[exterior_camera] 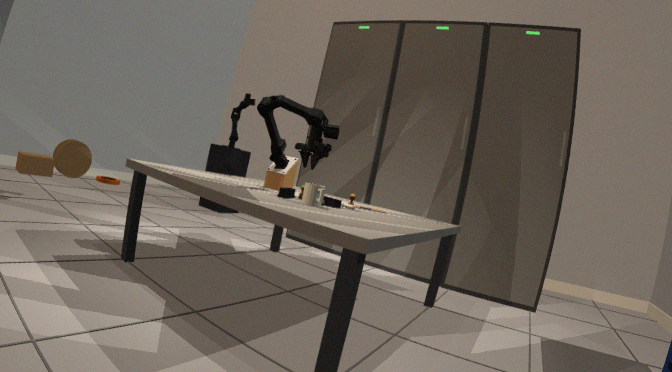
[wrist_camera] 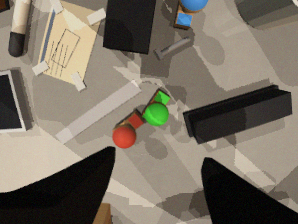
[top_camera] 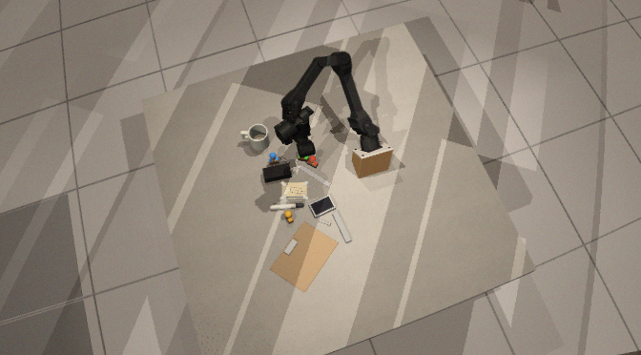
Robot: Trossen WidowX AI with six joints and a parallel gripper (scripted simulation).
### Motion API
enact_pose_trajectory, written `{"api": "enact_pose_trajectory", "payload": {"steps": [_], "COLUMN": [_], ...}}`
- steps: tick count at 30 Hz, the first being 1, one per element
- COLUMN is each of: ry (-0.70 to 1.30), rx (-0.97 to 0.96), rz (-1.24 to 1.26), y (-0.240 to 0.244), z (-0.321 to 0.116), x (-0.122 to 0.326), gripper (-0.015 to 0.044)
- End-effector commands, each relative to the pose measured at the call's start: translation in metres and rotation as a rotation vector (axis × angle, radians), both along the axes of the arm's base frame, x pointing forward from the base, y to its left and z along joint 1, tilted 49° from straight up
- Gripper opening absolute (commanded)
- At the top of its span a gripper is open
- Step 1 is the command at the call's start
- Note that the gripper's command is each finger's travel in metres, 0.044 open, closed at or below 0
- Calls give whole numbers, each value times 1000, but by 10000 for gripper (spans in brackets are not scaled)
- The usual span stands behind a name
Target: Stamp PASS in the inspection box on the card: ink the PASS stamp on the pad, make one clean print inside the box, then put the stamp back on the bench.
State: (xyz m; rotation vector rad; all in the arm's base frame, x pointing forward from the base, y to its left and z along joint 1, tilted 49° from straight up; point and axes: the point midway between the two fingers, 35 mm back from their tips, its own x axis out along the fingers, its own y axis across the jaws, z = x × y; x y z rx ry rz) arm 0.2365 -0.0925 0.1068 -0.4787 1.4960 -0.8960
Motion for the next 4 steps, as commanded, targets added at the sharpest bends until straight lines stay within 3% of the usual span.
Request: {"api": "enact_pose_trajectory", "payload": {"steps": [1,4], "ry": [0,0], "rx": [0,0], "rz": [0,0], "y": [0,0], "z": [0,0], "x": [0,0], "gripper": [254,254]}}
